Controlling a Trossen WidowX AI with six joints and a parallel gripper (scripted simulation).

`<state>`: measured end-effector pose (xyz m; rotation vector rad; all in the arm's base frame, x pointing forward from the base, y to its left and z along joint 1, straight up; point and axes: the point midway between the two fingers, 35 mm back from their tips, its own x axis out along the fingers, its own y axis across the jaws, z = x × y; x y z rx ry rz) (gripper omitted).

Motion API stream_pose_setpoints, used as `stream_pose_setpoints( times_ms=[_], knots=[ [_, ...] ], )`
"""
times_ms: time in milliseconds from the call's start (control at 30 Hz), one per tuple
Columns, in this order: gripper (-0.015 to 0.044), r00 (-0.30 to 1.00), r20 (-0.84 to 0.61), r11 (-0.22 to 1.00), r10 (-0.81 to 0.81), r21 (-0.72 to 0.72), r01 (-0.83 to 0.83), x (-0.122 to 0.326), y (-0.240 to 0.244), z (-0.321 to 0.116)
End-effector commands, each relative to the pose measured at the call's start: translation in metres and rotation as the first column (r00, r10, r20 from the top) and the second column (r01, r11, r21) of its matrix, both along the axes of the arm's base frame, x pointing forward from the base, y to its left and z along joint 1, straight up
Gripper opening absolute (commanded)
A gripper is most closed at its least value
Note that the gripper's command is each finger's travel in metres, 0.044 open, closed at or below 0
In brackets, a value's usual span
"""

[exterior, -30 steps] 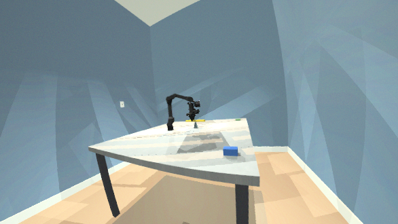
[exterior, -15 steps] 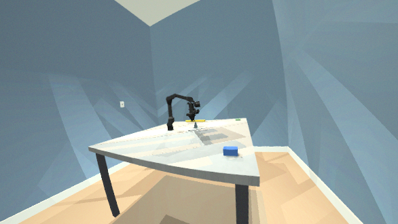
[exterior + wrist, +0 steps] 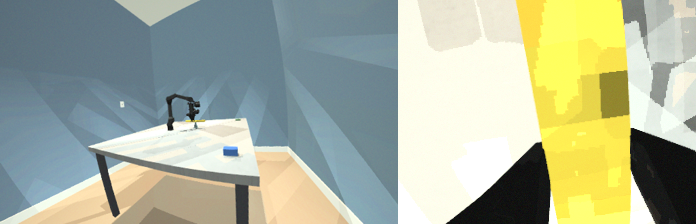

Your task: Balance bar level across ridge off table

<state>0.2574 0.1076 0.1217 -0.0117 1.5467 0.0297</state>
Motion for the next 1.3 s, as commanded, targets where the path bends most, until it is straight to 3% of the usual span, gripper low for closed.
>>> stream_pose_setpoints(
  times_ms=[0,1267],
  knots=[
    [0.0,1.0,0.003,1.0,0.004,-0.001,-0.004,0.0007,-0.0001,-0.0003],
    [0.0,1.0,0.003,1.0,0.004,-0.001,-0.004,0.0009,0.0,-0.0036]
  ],
)
